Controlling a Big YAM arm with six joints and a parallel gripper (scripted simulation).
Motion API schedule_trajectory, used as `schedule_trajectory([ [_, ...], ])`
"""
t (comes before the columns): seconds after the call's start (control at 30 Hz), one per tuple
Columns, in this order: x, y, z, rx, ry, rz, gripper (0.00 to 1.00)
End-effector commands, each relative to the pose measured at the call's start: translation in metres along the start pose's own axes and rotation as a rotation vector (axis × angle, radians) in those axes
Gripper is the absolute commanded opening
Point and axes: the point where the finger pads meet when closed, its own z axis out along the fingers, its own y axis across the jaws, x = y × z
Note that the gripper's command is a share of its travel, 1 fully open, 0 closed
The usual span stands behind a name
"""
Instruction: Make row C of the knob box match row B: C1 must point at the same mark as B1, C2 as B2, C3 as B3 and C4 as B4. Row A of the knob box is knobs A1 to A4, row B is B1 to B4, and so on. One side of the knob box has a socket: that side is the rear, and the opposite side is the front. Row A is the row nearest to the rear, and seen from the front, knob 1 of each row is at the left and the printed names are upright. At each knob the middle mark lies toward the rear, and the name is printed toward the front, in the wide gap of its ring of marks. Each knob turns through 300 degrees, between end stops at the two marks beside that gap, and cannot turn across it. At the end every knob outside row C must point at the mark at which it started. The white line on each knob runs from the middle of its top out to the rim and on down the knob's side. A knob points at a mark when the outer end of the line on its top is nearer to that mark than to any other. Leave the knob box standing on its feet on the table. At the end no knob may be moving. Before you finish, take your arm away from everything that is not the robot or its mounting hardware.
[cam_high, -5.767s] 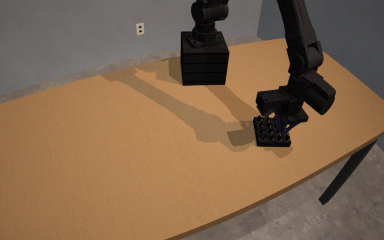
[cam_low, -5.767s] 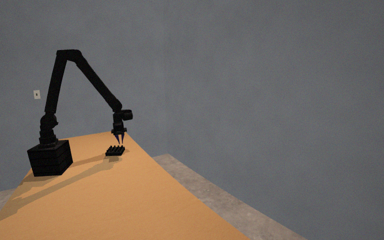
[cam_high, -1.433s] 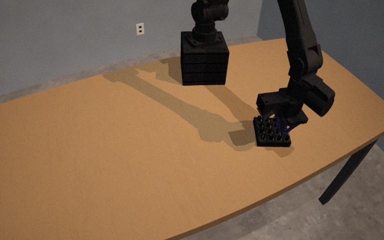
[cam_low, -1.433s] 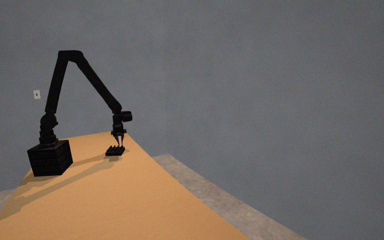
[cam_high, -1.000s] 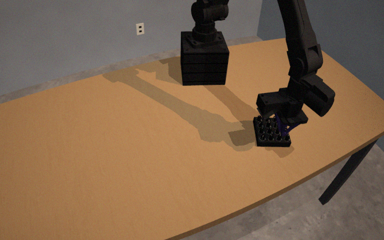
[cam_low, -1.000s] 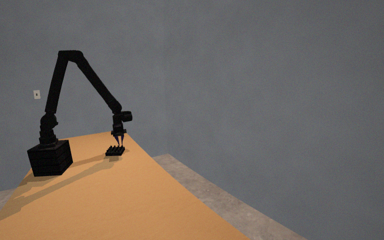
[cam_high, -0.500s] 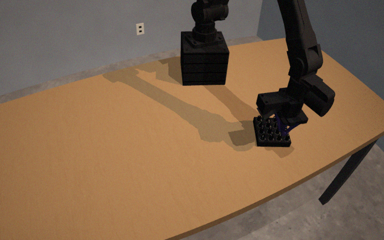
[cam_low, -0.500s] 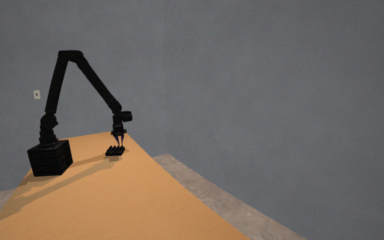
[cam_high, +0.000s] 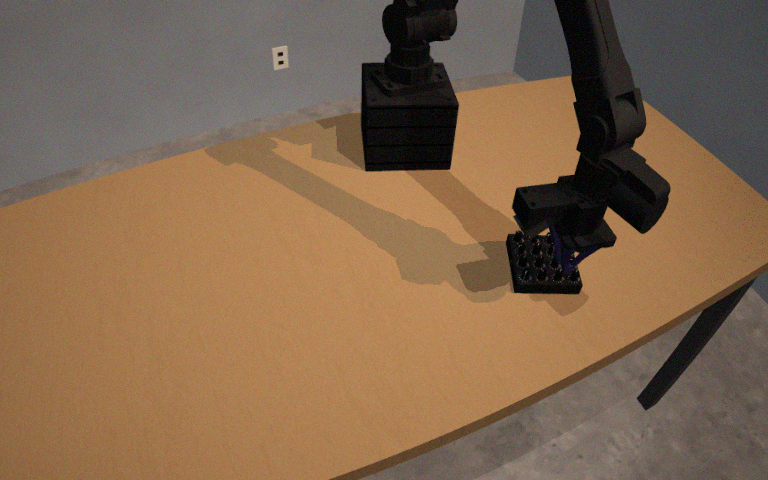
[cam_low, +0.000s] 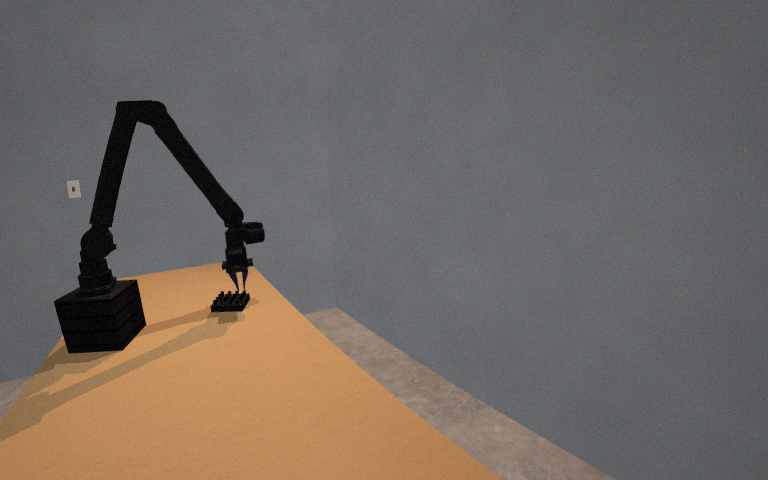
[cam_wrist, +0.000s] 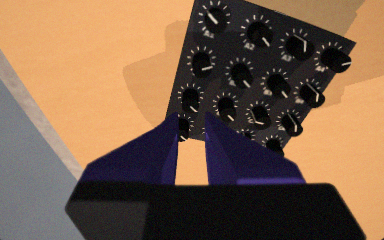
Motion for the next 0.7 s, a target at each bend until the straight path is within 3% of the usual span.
schedule_trajectory([
  [0.0, 0.001, 0.003, 0.005, -0.003, -0.002, 0.01, 0.18],
  [0.67, 0.001, 0.013, 0.001, -0.015, 0.002, 0.01, 0.18],
])
